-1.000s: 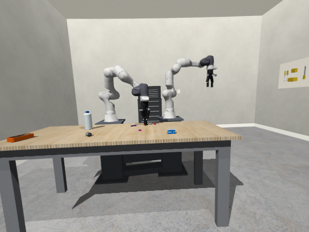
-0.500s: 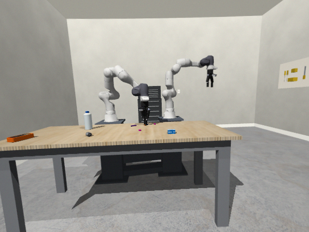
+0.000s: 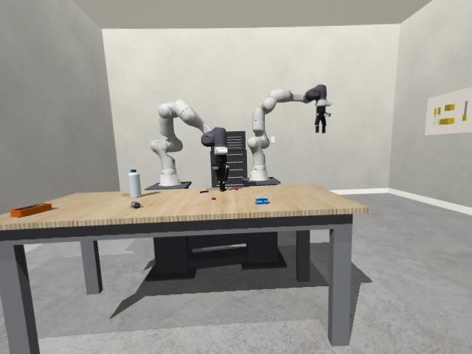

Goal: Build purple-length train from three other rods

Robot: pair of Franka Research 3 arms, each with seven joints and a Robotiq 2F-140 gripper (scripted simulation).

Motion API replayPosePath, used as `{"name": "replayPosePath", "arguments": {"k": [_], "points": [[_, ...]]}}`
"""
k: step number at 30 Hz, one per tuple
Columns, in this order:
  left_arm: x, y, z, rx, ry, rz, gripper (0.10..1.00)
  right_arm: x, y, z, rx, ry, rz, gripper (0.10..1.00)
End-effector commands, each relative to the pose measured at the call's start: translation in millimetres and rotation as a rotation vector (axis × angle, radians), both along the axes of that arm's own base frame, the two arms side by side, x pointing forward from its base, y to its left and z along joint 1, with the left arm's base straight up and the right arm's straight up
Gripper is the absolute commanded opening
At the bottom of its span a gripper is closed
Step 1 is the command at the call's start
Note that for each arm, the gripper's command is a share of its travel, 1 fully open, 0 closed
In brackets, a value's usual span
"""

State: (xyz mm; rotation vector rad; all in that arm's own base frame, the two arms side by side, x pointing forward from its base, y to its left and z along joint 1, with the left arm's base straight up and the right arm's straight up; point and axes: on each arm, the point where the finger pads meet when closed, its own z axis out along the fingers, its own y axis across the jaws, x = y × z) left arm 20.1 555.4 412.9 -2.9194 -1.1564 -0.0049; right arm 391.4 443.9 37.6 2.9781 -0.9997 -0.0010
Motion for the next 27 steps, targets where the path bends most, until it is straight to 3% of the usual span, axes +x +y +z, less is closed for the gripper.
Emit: {"name": "replayPosePath", "arguments": {"k": [1,23,27], "points": [[-0.6,-1.2,0.1,-0.003,0.002,-0.004,1.0,0.5,0.2,-0.6,0.0,-0.001,-0.002,0.124],[-0.6,-1.2,0.1,-0.003,0.002,-0.004,1.0,0.7,0.3,-0.6,0.0,-0.001,-0.002,0.124],[-0.6,-1.2,0.1,-0.003,0.002,-0.004,1.0,0.7,0.3,-0.6,0.0,-0.001,-0.002,0.167]]}}
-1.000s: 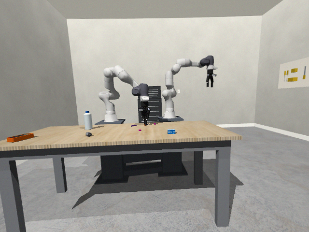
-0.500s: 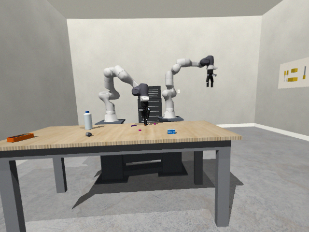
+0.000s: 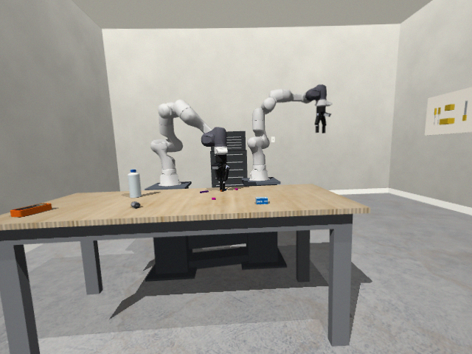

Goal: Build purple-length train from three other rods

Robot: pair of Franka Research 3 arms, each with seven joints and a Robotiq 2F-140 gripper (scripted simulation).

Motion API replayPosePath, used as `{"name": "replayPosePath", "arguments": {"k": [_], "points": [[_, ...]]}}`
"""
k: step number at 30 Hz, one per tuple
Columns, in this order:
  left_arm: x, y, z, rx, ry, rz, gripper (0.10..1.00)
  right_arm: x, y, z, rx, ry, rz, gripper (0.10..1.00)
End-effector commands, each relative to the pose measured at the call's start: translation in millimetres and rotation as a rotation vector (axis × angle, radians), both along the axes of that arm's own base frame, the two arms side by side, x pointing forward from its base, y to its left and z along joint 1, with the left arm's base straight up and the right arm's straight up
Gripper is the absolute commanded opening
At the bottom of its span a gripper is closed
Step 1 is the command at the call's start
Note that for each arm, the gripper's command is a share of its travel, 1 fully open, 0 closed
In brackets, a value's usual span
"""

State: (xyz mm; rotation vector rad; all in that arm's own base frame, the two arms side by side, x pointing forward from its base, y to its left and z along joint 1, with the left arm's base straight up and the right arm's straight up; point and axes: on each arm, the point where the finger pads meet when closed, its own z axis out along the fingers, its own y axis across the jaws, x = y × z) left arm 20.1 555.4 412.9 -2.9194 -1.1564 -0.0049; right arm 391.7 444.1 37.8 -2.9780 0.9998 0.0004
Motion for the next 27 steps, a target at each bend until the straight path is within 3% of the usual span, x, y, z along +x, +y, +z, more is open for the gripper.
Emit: {"name": "replayPosePath", "arguments": {"k": [1,11,27], "points": [[-0.6,-1.2,0.1,-0.003,0.002,-0.004,1.0,0.4,0.1,-0.8,0.0,0.0,-0.002,0.167],[-0.6,-1.2,0.1,-0.003,0.002,-0.004,1.0,0.4,0.1,-0.8,0.0,0.0,-0.002,0.231],[-0.6,-1.2,0.1,-0.003,0.002,-0.004,1.0,0.4,0.1,3.7,0.0,0.0,-0.002,0.231]]}}
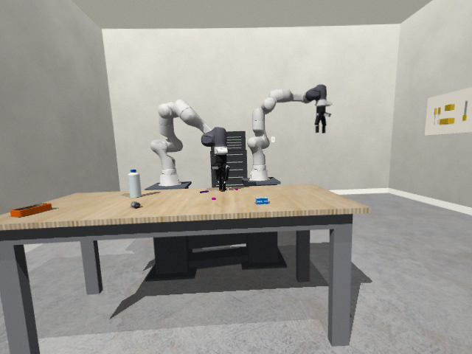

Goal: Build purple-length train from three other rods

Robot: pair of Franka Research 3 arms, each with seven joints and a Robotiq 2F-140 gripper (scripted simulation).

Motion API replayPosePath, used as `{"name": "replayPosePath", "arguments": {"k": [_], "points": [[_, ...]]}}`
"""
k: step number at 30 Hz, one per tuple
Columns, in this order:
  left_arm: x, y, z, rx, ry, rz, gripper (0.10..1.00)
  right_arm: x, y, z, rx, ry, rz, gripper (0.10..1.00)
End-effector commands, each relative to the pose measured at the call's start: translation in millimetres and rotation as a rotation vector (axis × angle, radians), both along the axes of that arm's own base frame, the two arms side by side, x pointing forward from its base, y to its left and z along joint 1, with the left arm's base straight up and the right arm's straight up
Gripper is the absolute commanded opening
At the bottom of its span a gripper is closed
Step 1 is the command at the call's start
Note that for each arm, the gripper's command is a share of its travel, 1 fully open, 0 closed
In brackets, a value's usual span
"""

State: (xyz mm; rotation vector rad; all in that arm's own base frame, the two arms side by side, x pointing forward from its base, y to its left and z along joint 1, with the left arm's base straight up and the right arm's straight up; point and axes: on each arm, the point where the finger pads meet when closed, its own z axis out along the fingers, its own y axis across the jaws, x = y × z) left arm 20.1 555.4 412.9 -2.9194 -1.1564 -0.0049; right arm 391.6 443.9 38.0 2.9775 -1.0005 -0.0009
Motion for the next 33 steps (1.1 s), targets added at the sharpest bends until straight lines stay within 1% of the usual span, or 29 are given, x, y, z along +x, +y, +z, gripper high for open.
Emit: {"name": "replayPosePath", "arguments": {"k": [1,5,10,12,16,19,22,26,27,33], "points": [[-0.6,-1,0.1,-0.003,0.002,-0.004,1.0,0,0,5.8,0.0,-0.001,-0.002,0.231],[-0.6,-1,0.1,-0.003,0.002,-0.004,1.0,0,0,20.1,0.0,-0.001,-0.002,0.231],[-0.6,-1,0.1,-0.003,0.002,-0.004,1.0,0,0,46.2,0.0,-0.001,-0.002,0.231],[-0.6,-1,0.1,-0.003,0.002,-0.004,1.0,0,0,46.2,0.0,-0.001,-0.002,0.231],[-0.6,-1,0.1,-0.003,0.002,-0.004,1.0,0,0,67.6,0.0,-0.001,-0.002,0.231],[-0.6,-1,0.1,-0.003,0.002,-0.004,1.0,0,0,79.9,0.0,-0.001,-0.002,0.231],[-0.6,-1,0.1,-0.003,0.002,-0.004,1.0,0,0,87.0,0.0,-0.001,-0.002,0.231],[-0.6,-1,0.1,-0.003,0.002,-0.004,1.0,0,0,89.0,0.0,-0.001,-0.002,0.231],[-0.6,-1,0.1,-0.003,0.002,-0.004,1.0,0,0,89.0,0.0,-0.001,-0.002,1.0],[-0.6,-1,0.1,-0.003,0.002,-0.004,1.0,0,0,89.0,0.0,-0.001,-0.002,1.0]]}}
